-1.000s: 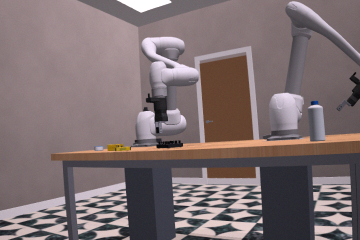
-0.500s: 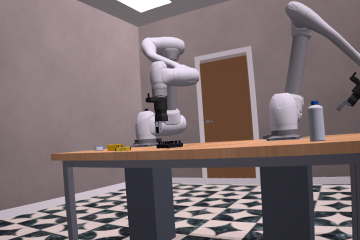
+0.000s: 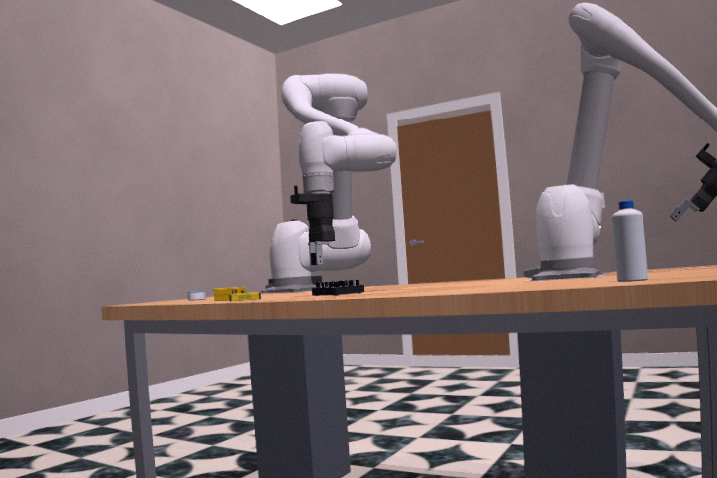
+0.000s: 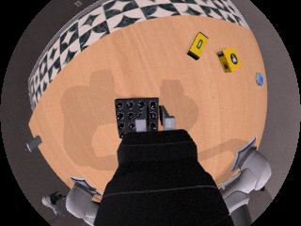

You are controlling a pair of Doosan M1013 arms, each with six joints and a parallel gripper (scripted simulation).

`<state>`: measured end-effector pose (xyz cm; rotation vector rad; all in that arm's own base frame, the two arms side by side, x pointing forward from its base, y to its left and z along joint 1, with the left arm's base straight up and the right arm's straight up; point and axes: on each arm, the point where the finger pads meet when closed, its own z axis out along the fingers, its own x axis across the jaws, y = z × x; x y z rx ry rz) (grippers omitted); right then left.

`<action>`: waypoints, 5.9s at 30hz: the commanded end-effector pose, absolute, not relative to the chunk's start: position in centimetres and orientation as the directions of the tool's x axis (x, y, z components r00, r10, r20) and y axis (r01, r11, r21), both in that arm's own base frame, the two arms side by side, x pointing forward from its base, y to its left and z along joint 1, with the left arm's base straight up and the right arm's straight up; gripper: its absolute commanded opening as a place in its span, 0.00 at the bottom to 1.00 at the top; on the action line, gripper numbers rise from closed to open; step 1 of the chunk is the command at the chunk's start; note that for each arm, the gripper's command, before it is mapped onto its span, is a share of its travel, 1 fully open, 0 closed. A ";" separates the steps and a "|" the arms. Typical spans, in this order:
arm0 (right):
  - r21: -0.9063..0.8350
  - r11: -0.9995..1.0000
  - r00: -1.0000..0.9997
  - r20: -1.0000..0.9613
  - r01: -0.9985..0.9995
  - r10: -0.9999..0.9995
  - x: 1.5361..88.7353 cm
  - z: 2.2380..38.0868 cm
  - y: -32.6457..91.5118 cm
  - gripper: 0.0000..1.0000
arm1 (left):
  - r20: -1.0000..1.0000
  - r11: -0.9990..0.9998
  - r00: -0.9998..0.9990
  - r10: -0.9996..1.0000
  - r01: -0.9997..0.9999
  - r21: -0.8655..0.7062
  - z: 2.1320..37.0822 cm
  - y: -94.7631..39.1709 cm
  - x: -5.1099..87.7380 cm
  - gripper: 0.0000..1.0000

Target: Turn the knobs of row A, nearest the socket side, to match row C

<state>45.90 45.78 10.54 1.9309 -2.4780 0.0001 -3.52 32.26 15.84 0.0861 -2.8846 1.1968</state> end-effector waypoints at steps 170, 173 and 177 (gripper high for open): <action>0.000 0.481 -0.481 -0.001 -0.877 -0.877 45.9 4.8 45.8 0.30 | 0.038 0.706 -0.998 -0.044 -0.058 -0.706 15.9 32.3 -3.5 1.00; 0.000 0.514 -0.514 -0.001 -0.858 -0.858 45.9 4.8 45.8 0.30 | 0.038 0.706 -0.998 -0.044 -0.058 -0.706 15.9 32.3 -3.5 1.00; 0.000 0.583 -0.583 -0.001 -0.812 -0.812 45.9 4.8 45.8 0.30 | 0.038 0.706 -0.998 -0.044 -0.058 -0.706 15.9 32.3 -3.5 1.00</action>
